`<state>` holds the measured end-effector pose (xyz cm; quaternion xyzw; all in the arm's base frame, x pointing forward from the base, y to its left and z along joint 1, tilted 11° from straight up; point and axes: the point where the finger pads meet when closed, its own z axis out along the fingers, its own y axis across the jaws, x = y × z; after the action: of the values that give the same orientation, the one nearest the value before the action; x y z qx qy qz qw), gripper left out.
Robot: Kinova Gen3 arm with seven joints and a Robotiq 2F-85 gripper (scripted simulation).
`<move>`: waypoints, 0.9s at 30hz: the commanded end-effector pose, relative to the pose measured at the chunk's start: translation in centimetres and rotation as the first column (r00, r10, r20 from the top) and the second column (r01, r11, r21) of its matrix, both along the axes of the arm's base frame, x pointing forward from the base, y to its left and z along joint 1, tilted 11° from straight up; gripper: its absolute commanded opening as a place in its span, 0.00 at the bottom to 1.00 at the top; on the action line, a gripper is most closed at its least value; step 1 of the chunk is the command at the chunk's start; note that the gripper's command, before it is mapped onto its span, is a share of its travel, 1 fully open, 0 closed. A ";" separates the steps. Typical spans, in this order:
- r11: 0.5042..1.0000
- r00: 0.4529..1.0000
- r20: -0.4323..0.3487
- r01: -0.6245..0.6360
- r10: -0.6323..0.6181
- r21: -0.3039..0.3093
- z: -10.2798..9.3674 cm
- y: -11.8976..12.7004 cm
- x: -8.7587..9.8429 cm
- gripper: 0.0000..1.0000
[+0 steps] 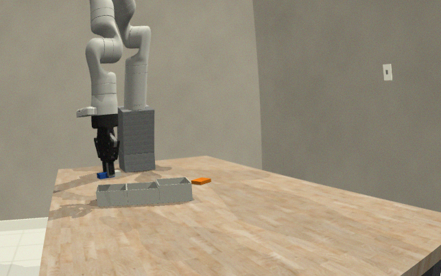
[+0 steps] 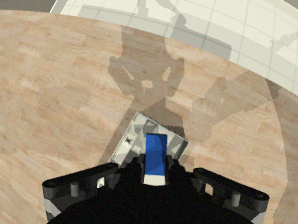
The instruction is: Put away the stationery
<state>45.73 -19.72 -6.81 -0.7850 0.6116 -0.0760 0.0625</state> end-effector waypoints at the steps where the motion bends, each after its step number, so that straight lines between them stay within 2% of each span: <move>1: 0.996 0.996 0.004 0.091 -0.092 0.010 0.2 0.3 0.3 0.19; 3: 0.996 0.996 0.004 0.091 -0.092 0.010 0.2 0.3 0.3 0.19; 5: 0.982 0.982 0.001 0.188 -0.189 0.030 0.2 0.3 0.3 0.19; 11: 0.889 0.892 -0.016 0.451 -0.451 0.083 0.2 0.3 0.3 0.19; 27: 0.889 0.892 -0.016 0.451 -0.451 0.083 0.2 0.4 0.3 0.19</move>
<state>46.02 -19.22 -6.71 -0.6184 0.7795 -0.0631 0.0773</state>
